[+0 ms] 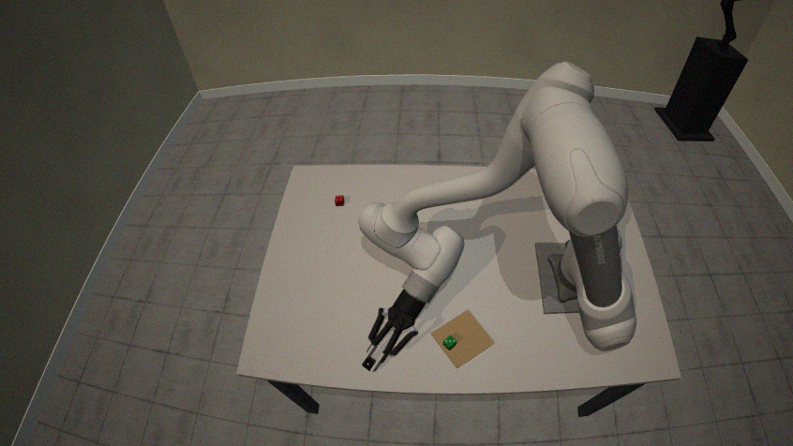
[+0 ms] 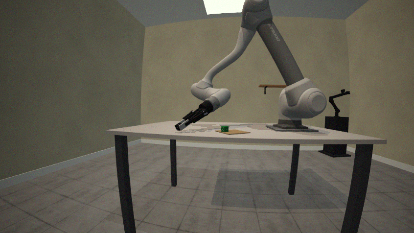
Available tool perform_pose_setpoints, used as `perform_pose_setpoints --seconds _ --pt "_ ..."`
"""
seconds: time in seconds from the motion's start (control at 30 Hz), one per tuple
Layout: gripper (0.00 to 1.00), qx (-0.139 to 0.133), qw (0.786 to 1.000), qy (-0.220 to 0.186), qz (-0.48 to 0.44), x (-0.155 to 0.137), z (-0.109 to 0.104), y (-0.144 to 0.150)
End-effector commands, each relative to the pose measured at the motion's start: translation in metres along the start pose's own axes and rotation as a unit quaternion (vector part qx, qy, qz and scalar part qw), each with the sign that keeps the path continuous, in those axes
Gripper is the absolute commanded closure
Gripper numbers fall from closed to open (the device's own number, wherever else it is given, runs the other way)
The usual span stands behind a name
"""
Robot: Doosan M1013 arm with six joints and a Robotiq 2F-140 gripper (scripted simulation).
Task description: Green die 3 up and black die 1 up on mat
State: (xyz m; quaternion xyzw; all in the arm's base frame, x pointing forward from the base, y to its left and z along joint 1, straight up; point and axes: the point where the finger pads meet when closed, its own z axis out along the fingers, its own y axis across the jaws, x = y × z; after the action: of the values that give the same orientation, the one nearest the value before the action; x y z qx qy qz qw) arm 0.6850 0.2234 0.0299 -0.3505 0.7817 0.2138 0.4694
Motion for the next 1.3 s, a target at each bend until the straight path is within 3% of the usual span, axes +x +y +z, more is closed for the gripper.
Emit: perform_pose_setpoints --seconds 0.0,1.27 --pt "0.76 0.0 1.0 0.0 0.0 -0.0002 0.0 0.0" --pt "0.76 0.0 1.0 0.0 0.0 0.0057 0.003 0.0"
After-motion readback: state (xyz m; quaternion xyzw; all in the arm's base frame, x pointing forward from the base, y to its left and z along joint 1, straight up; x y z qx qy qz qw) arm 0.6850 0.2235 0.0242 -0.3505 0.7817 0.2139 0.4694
